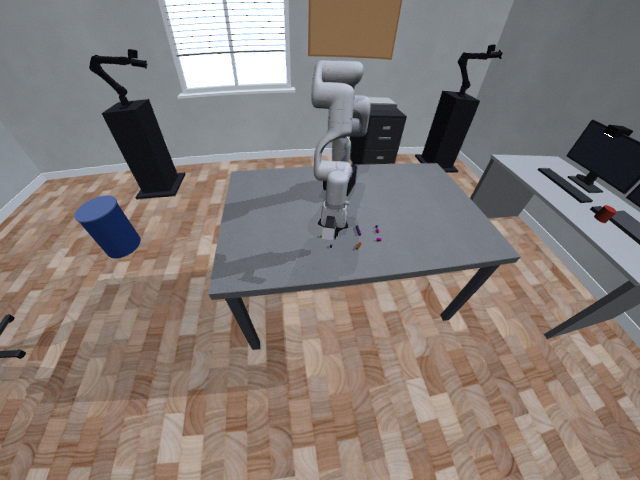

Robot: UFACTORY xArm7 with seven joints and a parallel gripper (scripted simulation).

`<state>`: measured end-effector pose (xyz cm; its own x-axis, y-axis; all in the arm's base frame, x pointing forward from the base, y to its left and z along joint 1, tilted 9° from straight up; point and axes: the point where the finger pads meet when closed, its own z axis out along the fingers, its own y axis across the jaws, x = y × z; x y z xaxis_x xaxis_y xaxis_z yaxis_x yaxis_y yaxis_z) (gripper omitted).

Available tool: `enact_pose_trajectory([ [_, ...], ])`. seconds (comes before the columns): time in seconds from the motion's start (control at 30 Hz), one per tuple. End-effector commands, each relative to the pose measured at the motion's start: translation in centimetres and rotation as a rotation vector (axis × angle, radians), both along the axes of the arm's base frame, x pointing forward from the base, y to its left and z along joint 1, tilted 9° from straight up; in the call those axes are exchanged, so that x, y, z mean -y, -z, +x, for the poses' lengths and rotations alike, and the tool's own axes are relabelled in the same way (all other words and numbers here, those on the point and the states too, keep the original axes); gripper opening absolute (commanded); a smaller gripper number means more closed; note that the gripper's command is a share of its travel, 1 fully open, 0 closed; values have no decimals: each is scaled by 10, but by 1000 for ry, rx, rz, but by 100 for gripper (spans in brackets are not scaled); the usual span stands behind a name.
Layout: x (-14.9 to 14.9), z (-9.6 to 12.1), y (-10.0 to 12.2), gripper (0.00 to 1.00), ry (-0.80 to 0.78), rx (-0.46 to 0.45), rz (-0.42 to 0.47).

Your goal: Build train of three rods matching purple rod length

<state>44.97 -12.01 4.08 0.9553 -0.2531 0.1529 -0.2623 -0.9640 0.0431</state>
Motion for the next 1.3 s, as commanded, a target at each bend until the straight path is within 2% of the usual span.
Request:
enact_pose_trajectory([
  [0.0,0,2,0,24,0,4,-1],
  [1.27,4,8,45,24,0,4,-1],
])
